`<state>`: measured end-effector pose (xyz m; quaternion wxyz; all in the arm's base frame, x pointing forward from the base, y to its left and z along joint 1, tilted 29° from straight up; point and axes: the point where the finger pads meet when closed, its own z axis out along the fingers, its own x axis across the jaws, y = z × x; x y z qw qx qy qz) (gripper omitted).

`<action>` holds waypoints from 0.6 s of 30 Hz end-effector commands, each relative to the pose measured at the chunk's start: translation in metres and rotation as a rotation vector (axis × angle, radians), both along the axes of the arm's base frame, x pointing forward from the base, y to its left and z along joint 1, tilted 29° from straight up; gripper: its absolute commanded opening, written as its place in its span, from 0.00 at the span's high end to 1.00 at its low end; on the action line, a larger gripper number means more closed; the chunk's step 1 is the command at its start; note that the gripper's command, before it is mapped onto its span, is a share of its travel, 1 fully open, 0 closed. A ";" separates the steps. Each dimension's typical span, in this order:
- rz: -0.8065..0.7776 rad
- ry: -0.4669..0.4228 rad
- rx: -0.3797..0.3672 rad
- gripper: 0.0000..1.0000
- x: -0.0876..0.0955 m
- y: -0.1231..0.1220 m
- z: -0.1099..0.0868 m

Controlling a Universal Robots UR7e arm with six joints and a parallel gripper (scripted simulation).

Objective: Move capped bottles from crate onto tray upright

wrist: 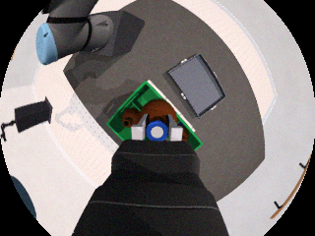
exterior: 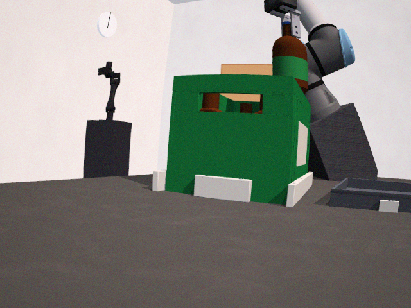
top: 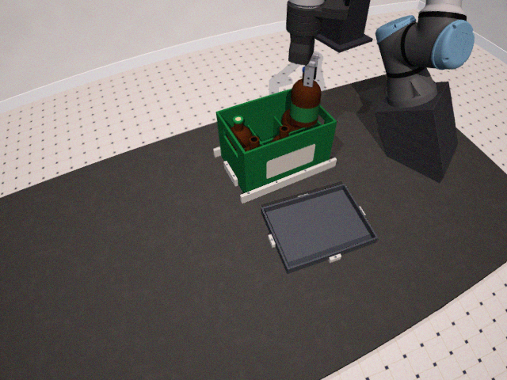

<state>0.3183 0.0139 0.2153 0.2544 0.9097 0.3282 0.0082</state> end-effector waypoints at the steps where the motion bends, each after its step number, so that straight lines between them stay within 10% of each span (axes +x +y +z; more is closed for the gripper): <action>1: -0.004 0.002 -0.001 1.00 0.001 0.009 -0.006; 18: -0.004 0.002 -0.001 1.00 0.006 0.027 -0.016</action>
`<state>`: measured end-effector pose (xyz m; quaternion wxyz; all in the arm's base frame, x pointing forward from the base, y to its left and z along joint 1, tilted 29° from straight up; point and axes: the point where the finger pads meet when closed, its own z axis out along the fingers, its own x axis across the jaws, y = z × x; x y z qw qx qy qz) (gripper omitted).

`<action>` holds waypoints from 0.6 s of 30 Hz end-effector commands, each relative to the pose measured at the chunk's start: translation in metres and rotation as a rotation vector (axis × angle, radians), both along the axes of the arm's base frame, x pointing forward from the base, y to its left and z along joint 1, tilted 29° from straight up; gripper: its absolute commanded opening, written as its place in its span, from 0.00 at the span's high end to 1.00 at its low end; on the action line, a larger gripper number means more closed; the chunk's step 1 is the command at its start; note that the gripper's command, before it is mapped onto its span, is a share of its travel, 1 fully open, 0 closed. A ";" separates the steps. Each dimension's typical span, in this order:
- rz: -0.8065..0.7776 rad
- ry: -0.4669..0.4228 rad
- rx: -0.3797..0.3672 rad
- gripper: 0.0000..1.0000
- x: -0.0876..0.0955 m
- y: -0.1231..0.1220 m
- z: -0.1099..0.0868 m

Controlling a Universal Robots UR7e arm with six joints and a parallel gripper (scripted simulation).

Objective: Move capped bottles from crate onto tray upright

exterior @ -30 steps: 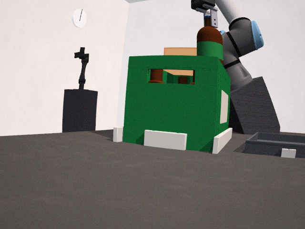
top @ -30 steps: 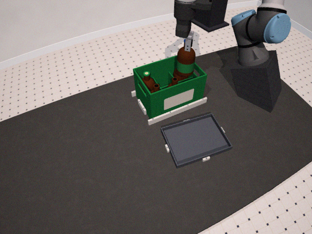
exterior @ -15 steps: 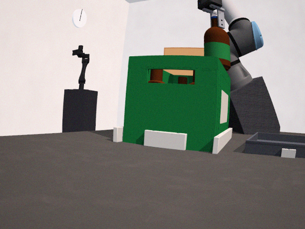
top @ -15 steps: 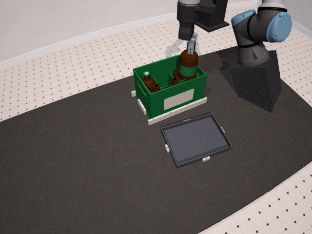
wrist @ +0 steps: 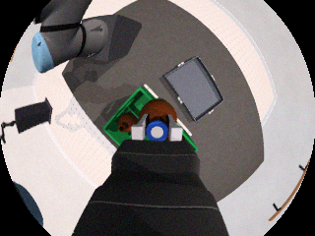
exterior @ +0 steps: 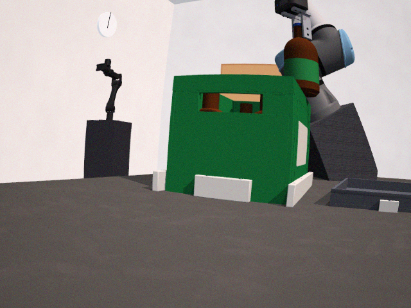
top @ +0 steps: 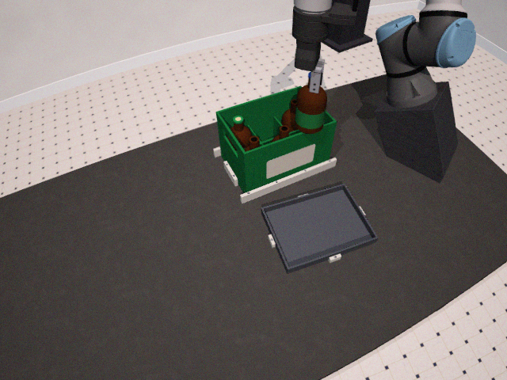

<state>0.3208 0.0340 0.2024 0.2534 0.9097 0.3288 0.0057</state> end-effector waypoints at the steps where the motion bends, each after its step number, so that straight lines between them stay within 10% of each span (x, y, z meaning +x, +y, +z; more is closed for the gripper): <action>1: 0.000 -0.001 0.000 1.00 0.001 0.002 0.000; 18: 0.000 0.000 0.000 1.00 0.005 0.021 -0.010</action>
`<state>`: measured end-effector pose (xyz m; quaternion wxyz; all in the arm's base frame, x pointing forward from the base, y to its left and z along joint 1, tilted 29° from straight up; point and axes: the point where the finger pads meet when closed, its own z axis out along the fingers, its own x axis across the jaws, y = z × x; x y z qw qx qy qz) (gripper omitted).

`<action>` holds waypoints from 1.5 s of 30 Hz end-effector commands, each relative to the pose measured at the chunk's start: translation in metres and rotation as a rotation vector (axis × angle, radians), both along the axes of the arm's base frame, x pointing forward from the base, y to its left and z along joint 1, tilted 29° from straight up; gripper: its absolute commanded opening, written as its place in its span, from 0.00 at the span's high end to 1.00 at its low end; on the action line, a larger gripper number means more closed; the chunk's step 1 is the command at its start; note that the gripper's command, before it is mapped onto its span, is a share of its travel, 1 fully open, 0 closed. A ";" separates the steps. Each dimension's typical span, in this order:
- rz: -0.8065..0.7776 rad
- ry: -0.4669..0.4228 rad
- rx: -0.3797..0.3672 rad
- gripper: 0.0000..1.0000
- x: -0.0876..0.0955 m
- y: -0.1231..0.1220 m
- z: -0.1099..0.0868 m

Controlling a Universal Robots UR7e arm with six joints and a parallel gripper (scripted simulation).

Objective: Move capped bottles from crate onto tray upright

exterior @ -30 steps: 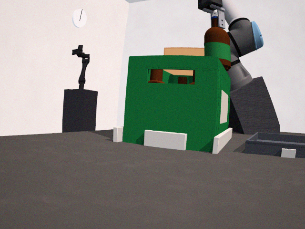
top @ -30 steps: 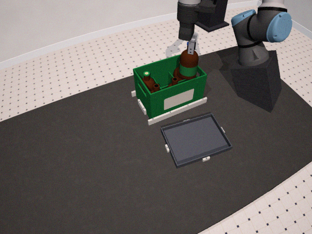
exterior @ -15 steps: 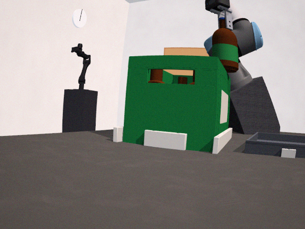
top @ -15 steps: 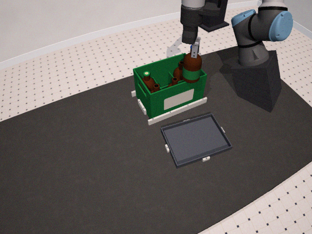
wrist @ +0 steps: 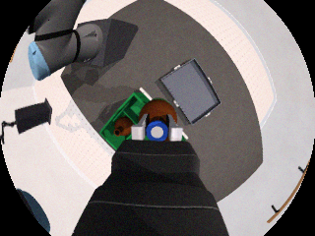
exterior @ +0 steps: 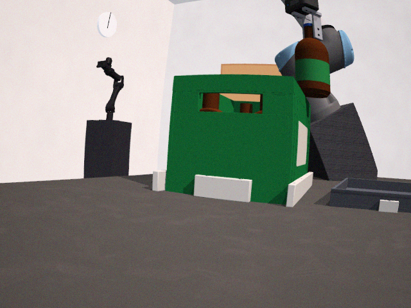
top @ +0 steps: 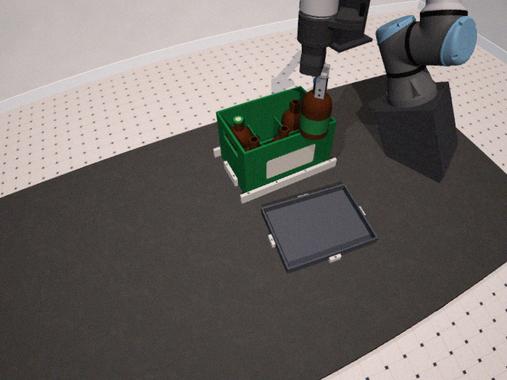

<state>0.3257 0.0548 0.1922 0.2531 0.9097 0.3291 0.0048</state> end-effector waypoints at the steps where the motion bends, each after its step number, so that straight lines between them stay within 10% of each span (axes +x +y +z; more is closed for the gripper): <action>1: 0.000 -0.002 0.000 1.00 0.001 0.002 0.000; 45: -0.003 -0.004 -0.001 1.00 0.015 0.059 -0.026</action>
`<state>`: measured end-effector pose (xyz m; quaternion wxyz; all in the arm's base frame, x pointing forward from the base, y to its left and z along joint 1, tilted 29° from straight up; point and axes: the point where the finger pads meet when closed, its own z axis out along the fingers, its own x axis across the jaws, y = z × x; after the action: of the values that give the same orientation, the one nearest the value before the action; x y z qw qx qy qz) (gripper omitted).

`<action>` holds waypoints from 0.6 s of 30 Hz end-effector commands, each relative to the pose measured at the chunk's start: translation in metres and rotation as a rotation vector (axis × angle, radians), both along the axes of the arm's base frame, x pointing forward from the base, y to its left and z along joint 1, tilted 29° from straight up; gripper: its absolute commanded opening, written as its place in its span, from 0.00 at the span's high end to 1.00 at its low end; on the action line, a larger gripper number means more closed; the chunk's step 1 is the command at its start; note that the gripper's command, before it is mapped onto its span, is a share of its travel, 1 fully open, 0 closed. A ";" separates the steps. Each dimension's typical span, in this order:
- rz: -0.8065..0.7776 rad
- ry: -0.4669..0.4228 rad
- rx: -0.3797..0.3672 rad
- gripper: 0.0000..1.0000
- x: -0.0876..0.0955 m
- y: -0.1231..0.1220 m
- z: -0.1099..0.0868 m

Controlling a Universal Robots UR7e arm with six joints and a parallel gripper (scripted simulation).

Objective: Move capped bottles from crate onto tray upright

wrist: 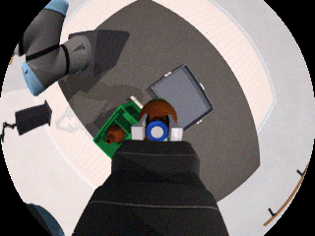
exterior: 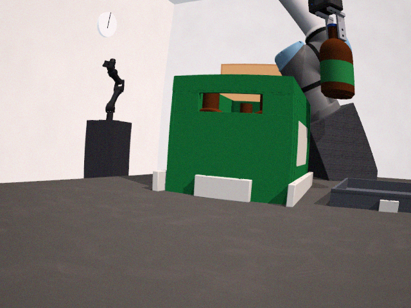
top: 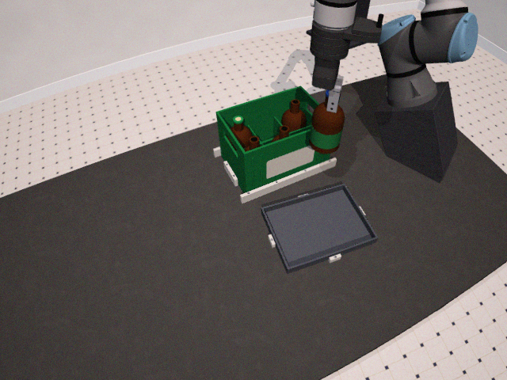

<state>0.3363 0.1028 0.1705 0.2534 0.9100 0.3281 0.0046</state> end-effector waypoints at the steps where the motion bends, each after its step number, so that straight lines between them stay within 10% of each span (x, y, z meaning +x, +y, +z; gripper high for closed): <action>1: -0.001 -0.004 0.000 1.00 0.004 0.013 -0.005; 18: -0.001 -0.004 0.000 1.00 0.008 0.032 -0.014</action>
<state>0.3403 0.1235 0.1607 0.2535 0.9100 0.3281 0.0045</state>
